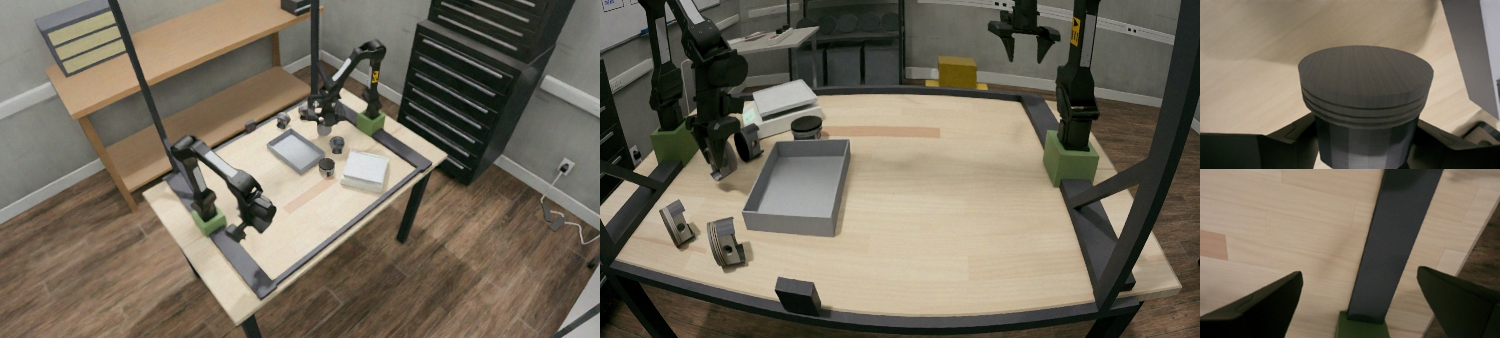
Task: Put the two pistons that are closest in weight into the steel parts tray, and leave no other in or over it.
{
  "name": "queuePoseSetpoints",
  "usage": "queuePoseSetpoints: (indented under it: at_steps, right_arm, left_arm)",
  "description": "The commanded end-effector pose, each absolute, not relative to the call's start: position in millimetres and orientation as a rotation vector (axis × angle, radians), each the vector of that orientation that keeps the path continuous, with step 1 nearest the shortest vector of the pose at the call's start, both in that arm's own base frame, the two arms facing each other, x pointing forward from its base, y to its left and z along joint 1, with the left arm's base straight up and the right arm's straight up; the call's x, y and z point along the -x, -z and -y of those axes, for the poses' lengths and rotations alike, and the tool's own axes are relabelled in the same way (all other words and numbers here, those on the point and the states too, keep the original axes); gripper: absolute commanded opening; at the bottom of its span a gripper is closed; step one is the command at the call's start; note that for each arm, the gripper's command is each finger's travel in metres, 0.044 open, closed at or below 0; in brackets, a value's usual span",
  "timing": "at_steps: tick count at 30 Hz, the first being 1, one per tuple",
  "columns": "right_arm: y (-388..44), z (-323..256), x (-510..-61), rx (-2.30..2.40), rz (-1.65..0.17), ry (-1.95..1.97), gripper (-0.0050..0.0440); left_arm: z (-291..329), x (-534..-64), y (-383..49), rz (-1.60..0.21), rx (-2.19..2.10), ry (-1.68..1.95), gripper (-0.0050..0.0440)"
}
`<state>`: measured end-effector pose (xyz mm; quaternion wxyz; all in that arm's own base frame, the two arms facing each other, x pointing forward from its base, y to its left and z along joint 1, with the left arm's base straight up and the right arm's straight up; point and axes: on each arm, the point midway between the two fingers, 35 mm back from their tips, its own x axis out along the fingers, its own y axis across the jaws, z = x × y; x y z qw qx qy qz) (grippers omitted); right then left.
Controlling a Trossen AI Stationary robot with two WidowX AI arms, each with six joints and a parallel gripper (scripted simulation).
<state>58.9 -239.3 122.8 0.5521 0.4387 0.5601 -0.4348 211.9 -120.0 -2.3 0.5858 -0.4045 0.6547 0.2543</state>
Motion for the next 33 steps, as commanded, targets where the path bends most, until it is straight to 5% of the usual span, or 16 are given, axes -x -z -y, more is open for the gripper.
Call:
queuePoseSetpoints:
  at_steps: [1,33]
  right_arm:
    - [-131,244,-61,-1.013,-1.299,1.034,0.04]
    - [-131,244,-61,-1.013,-1.299,1.034,0.04]
  left_arm:
    - [123,-215,4,-1.514,0.951,-0.576,0.0158]
    - [127,-220,21,-1.502,0.959,-0.561,0.0158]
